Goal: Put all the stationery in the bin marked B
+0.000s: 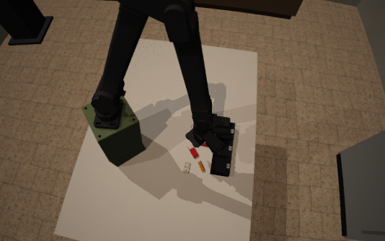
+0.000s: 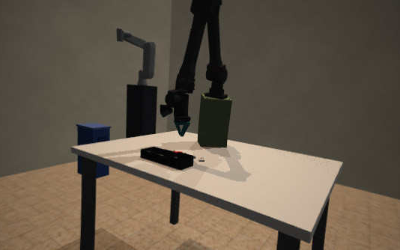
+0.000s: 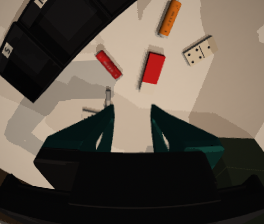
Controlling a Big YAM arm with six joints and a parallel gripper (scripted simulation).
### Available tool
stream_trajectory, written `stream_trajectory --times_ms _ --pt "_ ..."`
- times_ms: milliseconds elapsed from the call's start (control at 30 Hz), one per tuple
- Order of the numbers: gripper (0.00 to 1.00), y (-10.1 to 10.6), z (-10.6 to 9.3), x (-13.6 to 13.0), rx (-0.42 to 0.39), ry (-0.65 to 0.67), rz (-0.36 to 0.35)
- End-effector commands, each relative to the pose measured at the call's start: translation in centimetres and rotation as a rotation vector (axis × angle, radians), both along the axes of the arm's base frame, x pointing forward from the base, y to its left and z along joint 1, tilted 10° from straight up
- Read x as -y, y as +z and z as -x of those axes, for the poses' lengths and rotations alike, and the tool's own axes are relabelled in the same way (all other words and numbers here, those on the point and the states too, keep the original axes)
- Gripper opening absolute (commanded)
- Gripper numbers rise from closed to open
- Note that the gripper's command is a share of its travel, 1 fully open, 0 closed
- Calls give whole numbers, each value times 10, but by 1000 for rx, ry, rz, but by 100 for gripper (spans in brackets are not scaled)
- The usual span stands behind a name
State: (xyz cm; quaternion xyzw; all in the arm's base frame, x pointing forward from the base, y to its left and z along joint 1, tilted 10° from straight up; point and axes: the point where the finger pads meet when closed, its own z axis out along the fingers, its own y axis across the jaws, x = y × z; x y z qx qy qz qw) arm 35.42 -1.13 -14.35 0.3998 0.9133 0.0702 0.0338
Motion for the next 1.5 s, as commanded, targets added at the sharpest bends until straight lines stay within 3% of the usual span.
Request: stream_trajectory --times_ms 0,67,167,233,333,400,500,667,1400,1467 --pt "36 -25 16 13 1 -157 -16" --pt "36 -37 26 18 -2 -216 -23" --pt "36 -38 27 19 -2 -234 -24" --pt "36 -24 1 13 49 -209 -22" --pt "36 -22 -5 13 50 -209 -21" --pt "36 -34 6 14 8 -217 -22" --pt "36 -36 17 19 -1 -234 -22" --pt "36 -36 21 16 2 -220 -22" --pt "36 -31 16 16 12 -211 -21" --pt "36 -44 14 17 12 -220 -22"
